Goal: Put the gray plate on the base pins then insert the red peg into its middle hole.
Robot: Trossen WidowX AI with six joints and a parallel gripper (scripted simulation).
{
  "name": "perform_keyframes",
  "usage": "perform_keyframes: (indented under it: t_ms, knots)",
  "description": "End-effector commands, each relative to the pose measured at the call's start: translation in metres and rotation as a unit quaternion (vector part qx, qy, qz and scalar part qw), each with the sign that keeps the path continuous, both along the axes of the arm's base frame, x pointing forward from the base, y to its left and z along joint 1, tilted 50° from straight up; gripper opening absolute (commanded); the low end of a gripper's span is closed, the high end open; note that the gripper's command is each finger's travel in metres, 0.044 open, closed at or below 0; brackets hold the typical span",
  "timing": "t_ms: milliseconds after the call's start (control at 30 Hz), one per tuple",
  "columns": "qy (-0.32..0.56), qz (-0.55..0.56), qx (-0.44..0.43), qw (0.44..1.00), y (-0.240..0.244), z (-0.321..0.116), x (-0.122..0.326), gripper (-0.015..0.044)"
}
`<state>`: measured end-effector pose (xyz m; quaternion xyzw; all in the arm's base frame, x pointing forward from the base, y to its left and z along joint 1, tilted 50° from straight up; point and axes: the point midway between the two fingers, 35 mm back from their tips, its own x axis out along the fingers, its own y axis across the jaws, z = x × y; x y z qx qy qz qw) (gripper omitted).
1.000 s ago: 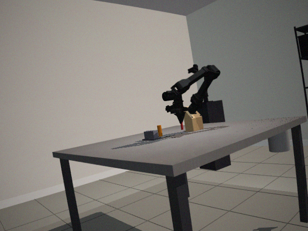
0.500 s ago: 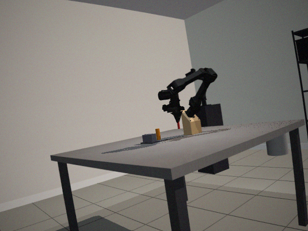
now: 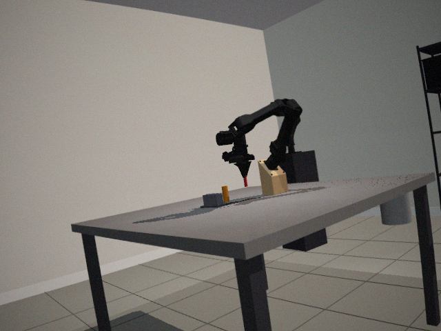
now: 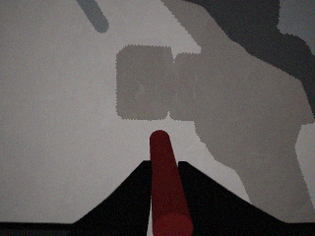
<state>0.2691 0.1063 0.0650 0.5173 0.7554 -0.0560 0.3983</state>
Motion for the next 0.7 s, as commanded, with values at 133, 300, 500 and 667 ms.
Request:
perform_keyframes:
  t_ms: [133,300,500,667]
  knots:
    - [-0.008,0.003,-0.009,1.000,-0.012,-0.014,0.019,0.0000]
    - [-0.011,0.004,-0.012,1.000,-0.019,-0.023,0.030,0.0000]
    - [-0.011,0.005,-0.012,1.000,-0.028,-0.034,0.042,0.0000]
    - [-0.011,0.005,-0.011,1.000,-0.036,-0.044,0.052,0.0000]
